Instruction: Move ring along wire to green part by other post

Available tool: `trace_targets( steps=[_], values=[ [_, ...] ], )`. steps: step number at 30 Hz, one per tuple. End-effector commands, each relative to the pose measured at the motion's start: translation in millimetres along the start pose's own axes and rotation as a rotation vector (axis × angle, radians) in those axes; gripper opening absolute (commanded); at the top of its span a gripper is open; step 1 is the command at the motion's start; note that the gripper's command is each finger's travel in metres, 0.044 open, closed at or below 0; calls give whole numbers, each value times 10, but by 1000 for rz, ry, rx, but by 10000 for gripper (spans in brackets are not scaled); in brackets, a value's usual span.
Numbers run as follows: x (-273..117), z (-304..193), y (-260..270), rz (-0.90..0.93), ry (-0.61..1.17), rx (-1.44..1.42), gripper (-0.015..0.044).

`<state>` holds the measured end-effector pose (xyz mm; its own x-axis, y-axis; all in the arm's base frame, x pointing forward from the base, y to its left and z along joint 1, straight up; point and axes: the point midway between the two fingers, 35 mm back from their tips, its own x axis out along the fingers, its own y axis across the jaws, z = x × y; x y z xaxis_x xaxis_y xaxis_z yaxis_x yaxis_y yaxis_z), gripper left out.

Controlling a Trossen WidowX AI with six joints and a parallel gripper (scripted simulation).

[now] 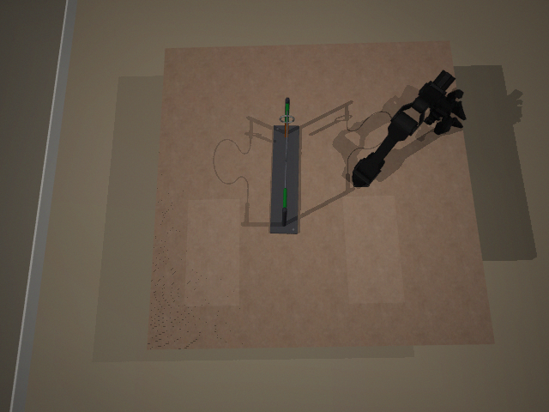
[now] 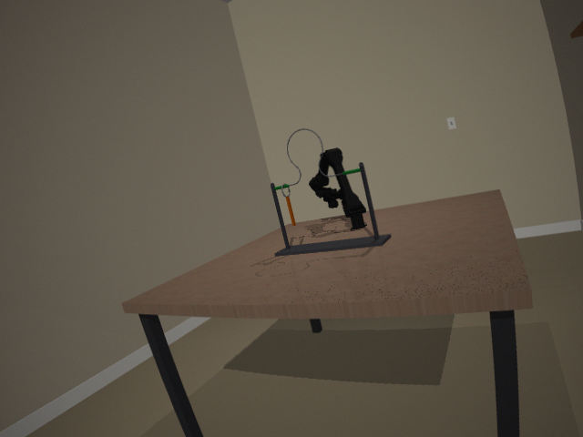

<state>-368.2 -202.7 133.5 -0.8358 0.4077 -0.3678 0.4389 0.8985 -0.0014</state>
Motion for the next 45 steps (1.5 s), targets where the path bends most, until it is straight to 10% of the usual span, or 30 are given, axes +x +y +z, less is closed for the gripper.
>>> trace_targets(
  steps=[1, 25, 45],
  values=[
    [-283, 306, -248, -185, -127, 146, 160],
    [-3341, 1795, -272, -902, -1565, 555, 160],
    [-4305, 2180, 2613, -66, -2590, -389, 160]
  ],
)
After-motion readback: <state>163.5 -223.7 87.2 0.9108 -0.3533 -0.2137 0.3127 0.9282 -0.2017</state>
